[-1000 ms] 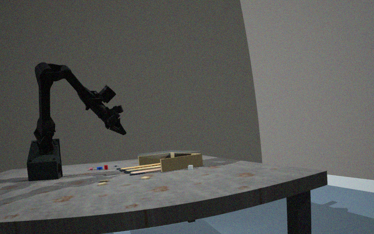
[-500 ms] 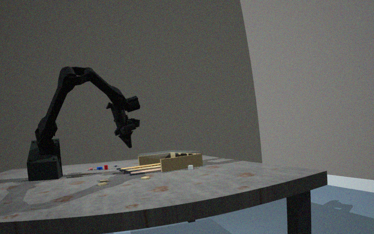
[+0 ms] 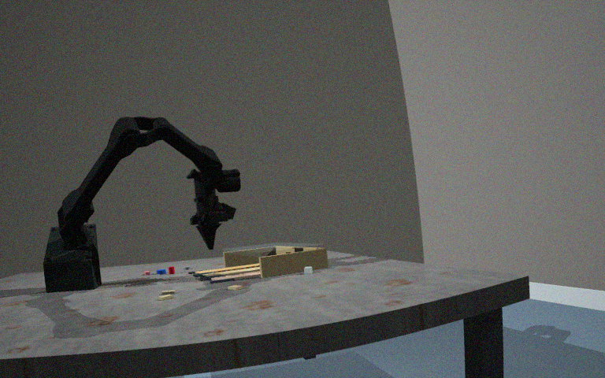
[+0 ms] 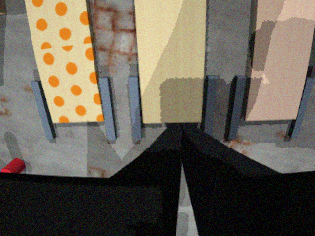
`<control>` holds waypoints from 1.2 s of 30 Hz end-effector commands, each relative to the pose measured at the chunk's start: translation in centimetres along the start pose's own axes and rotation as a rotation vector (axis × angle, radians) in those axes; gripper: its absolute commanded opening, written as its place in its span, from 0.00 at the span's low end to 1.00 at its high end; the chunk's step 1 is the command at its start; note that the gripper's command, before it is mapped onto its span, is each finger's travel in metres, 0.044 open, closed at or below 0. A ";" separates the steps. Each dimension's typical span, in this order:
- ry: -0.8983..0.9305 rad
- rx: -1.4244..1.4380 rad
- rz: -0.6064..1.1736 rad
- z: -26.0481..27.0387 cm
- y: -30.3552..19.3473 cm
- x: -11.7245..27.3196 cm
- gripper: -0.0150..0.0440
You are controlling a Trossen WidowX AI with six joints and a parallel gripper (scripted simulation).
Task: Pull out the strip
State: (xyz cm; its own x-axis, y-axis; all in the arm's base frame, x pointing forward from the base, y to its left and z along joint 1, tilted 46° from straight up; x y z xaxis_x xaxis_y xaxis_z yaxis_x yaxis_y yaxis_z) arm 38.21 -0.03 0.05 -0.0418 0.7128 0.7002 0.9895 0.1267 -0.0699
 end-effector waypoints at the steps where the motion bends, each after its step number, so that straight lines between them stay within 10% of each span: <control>1: 0.003 0.001 0.010 0.1 0.1 -0.7 0.25; 36: 0.000 0.001 0.011 0.2 0.0 -6.5 0.25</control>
State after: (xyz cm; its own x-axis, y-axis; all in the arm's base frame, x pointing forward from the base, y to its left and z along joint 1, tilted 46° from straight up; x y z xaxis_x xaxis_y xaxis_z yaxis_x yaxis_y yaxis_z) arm 38.69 -4.09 -3.96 -0.0358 0.7102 0.7031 0.9910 0.1161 -0.0668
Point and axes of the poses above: the point midway between the two fingers, 35 mm back from their tips, its own x axis back along the fingers, its own z axis across the jaws, y = z × x, the point moved 1 cm from there along x, back along the fingers, and after that the axes turned 4 degrees about -x, right-handed, at the moved point
